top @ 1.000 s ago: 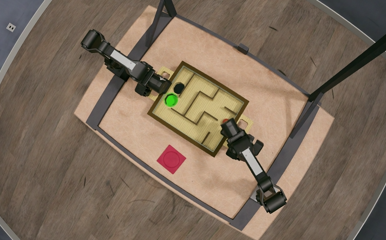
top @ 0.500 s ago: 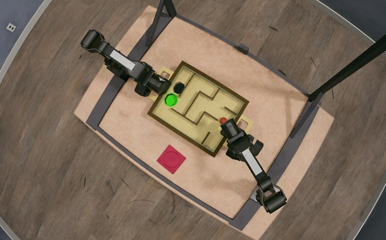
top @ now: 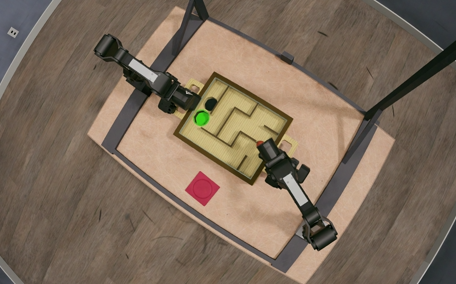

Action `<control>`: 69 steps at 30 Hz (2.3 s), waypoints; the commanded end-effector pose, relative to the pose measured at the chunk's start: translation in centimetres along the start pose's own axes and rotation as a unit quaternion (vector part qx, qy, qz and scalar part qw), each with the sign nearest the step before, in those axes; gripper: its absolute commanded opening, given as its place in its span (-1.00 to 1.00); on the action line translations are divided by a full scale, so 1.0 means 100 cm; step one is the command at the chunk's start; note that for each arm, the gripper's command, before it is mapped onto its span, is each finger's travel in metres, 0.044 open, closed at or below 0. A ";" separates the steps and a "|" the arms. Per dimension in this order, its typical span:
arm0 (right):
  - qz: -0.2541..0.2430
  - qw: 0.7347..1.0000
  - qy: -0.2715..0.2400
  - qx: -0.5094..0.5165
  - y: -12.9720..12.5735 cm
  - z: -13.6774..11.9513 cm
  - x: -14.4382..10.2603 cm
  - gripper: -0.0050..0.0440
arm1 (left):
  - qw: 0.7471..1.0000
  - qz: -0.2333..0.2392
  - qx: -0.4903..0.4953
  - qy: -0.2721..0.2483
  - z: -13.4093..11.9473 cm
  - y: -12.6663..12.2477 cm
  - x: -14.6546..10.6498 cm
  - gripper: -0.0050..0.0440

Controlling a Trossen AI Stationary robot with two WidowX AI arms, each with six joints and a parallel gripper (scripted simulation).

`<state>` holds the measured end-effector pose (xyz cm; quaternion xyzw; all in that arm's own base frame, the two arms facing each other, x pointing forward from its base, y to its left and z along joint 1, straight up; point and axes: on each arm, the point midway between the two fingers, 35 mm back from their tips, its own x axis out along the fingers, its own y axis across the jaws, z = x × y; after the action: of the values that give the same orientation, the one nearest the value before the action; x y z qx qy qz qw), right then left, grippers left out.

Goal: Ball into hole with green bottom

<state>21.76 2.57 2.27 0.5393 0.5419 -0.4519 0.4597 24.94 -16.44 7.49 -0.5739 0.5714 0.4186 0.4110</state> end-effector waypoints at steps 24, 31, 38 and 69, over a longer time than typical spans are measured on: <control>-0.014 1.000 -0.001 0.001 0.012 -0.005 -0.023 -1.00 | 0.999 -0.042 0.015 0.014 -0.006 0.006 0.001 -1.00; -0.005 1.000 -0.015 -0.001 0.013 -0.007 -0.024 -1.00 | 0.999 -0.049 0.016 0.002 -0.009 0.001 -0.003 -1.00; 0.021 1.000 -0.013 -0.005 0.001 -0.004 -0.003 -1.00 | 1.000 -0.006 0.009 0.004 -0.015 -0.003 -0.015 -1.00; -0.015 1.000 -0.005 0.001 0.006 -0.004 -0.019 -1.00 | 0.999 -0.044 0.020 0.012 -0.007 0.002 -0.002 -1.00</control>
<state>22.43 2.61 3.49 0.5222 0.5487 -0.4713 0.4518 24.33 -16.50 6.23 -0.5801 0.5562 0.4087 0.4326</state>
